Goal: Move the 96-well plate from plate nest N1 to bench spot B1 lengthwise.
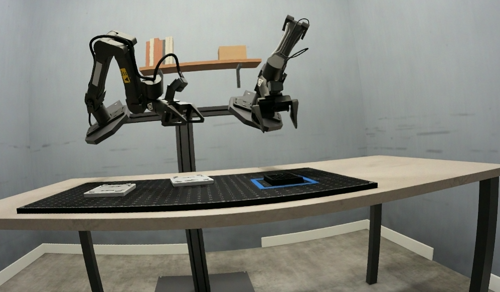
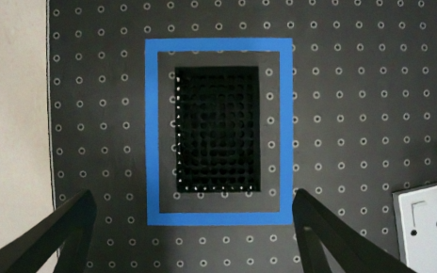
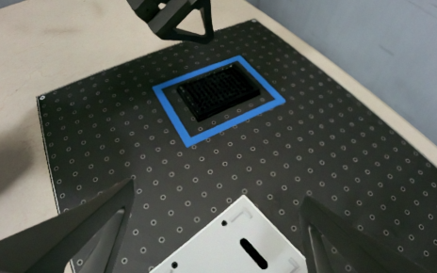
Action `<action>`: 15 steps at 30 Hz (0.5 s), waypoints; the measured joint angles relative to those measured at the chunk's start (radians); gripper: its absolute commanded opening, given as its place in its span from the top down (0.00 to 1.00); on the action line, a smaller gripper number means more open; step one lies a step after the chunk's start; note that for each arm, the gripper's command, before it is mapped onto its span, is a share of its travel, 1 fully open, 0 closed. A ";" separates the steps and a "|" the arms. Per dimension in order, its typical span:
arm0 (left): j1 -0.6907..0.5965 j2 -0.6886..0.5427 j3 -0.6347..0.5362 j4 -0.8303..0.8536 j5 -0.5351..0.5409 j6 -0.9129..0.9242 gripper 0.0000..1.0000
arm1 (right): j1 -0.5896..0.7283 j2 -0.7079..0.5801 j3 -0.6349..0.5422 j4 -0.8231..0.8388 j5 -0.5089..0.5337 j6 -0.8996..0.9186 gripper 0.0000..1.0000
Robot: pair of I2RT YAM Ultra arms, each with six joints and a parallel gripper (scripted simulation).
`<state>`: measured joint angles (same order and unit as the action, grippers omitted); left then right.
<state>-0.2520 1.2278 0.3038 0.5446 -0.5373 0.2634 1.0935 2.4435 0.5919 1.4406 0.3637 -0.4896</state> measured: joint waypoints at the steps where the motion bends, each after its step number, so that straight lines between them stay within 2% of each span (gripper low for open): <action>1: 0.000 0.000 0.000 0.003 0.000 0.001 0.00 | 0.000 0.000 0.000 0.000 0.000 0.000 0.00; 15: 0.000 0.000 0.000 0.018 0.002 0.004 0.00 | 0.000 0.000 0.000 0.000 0.000 0.000 0.00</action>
<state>-0.2520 1.2278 0.3038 0.5621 -0.5358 0.2672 1.0935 2.4435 0.5919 1.4406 0.3637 -0.4896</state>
